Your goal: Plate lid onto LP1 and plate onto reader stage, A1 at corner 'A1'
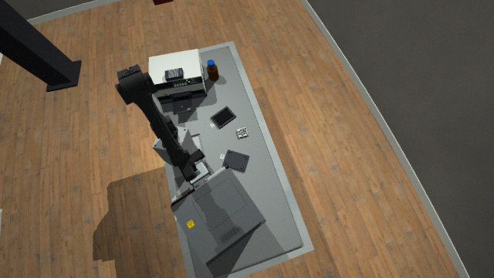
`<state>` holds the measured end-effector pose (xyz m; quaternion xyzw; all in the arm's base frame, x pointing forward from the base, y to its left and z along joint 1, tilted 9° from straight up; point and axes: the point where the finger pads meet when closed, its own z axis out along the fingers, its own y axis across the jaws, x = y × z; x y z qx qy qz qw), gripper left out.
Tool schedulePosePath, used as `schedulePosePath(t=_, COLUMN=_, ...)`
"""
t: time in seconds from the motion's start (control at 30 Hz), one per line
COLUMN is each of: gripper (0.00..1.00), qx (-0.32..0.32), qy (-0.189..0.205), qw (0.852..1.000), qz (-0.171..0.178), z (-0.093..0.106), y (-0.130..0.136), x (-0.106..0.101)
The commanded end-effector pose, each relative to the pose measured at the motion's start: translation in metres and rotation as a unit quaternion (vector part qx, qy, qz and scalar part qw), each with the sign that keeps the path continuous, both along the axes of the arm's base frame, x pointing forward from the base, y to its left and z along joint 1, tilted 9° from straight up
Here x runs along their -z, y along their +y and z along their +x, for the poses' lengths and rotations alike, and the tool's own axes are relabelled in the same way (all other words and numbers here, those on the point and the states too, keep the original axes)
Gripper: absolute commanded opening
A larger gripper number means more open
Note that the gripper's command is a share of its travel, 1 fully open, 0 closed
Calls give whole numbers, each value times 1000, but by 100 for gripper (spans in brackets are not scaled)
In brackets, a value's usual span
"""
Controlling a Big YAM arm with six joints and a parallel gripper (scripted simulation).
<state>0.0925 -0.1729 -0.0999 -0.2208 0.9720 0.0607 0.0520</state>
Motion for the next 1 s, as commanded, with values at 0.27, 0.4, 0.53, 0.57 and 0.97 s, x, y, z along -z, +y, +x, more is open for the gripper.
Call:
schedulePosePath(t=0.27, gripper=0, qx=45, qy=7, qw=999, qz=-20, z=35, y=11, x=-7)
schedulePosePath(t=0.4, gripper=0, qx=44, qy=4, qw=999, qz=-22, z=62, y=17, x=-8)
schedulePosePath(t=0.53, gripper=0, qx=53, qy=1, qw=998, qz=-26, z=78, y=25, x=-12)
schedulePosePath(t=0.57, gripper=0, qx=64, qy=0, qw=998, qz=-28, z=82, y=27, x=-13)
schedulePosePath(t=0.97, gripper=0, qx=67, qy=13, qw=998, qz=-7, z=97, y=75, x=-13)
